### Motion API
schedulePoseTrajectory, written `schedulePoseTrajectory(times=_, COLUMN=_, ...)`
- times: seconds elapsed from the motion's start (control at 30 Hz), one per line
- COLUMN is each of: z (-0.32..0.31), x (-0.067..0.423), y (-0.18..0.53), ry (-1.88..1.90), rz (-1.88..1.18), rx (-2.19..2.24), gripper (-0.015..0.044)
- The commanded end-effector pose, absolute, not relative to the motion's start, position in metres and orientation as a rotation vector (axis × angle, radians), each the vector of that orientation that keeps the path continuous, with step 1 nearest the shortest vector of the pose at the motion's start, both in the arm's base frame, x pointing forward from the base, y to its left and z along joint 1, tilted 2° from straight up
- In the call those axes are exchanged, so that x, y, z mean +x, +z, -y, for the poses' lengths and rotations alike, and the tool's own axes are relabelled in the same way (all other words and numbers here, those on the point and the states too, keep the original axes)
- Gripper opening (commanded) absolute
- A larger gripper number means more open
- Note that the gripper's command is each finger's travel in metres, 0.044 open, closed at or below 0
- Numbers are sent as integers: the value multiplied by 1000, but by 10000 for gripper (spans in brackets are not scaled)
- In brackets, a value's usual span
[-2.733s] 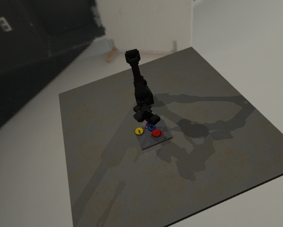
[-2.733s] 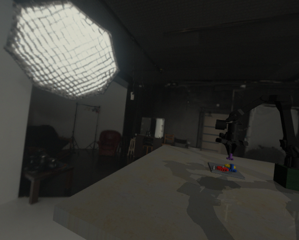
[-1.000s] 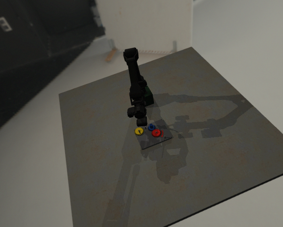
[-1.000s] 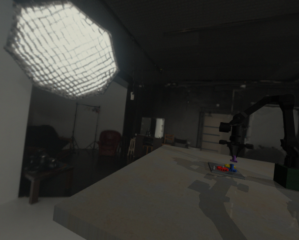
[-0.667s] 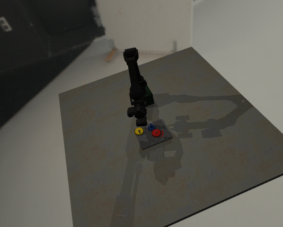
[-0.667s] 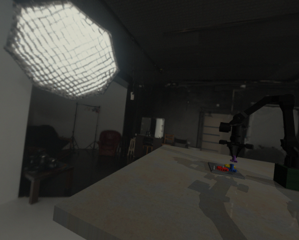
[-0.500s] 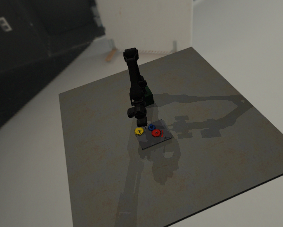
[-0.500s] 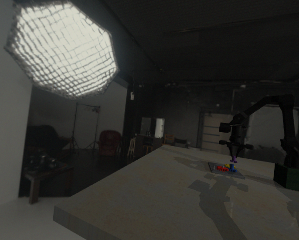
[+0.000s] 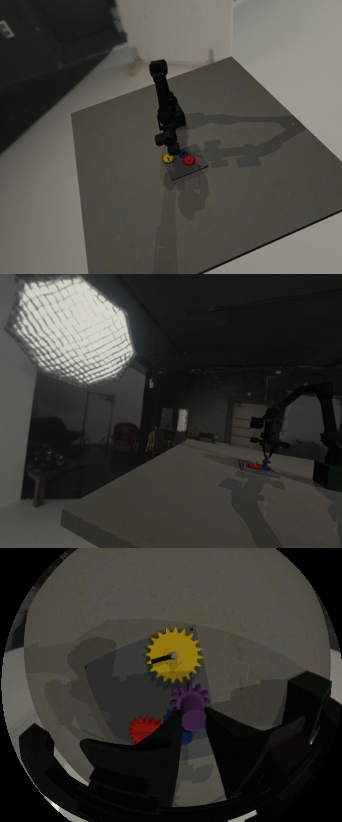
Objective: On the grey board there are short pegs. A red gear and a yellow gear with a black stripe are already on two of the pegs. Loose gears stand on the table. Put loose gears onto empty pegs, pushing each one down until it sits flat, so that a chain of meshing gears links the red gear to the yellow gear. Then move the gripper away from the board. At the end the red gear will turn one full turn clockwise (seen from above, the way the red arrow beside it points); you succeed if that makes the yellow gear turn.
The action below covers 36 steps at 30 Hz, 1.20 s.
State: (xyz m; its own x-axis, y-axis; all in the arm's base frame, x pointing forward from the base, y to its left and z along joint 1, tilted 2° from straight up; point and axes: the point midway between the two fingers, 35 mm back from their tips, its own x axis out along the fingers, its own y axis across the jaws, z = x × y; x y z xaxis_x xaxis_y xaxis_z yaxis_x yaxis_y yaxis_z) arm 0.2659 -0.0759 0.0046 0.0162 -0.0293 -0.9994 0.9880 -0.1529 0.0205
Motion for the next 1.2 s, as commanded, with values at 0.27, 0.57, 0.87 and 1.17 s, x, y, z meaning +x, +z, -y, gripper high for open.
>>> schedulePoseTrajectory(times=0.27, z=76, x=264, y=-14, ry=-1500, rz=-956, rx=1486, gripper=0)
schedulePoseTrajectory(times=0.57, z=77, x=264, y=-16, ry=-1626, rz=-833, rx=1617, gripper=0)
schedulePoseTrajectory(times=0.87, z=76, x=265, y=-17, ry=-1523, rz=-934, rx=1511, gripper=0)
schedulePoseTrajectory(times=1.17, z=76, x=264, y=-19, ry=-1351, rz=-1081, rx=1331, gripper=0)
